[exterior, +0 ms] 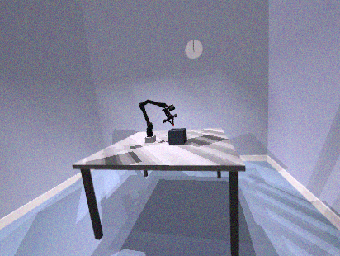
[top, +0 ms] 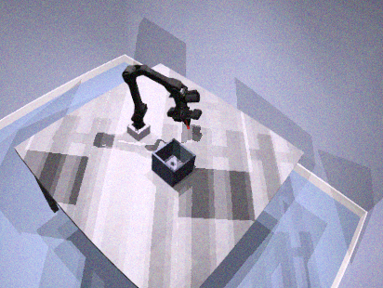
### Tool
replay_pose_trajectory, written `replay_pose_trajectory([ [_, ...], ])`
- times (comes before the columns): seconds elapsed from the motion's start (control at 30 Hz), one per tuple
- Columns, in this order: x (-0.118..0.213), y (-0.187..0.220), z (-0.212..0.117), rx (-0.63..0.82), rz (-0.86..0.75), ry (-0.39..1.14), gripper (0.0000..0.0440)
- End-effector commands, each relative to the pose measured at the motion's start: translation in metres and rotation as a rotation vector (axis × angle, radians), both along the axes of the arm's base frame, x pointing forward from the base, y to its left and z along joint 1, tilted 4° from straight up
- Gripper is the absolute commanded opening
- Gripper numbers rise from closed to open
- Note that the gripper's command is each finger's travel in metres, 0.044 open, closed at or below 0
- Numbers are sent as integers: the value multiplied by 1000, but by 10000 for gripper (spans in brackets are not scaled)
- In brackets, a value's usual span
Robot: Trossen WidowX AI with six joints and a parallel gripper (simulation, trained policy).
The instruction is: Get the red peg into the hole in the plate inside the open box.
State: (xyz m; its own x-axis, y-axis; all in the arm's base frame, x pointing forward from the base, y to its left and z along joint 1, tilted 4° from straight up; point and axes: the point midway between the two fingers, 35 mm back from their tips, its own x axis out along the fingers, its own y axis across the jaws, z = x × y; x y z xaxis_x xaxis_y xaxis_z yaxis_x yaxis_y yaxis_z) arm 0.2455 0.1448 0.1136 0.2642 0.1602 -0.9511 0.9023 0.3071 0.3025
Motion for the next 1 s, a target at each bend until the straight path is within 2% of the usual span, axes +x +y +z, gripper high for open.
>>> replay_pose_trajectory([
  [0.0,10,-12,15,-19,-7,-30,0],
  [0.37,30,-53,33,-86,-54,-55,0],
  [0.97,47,-111,32,-163,-107,8,0],
])
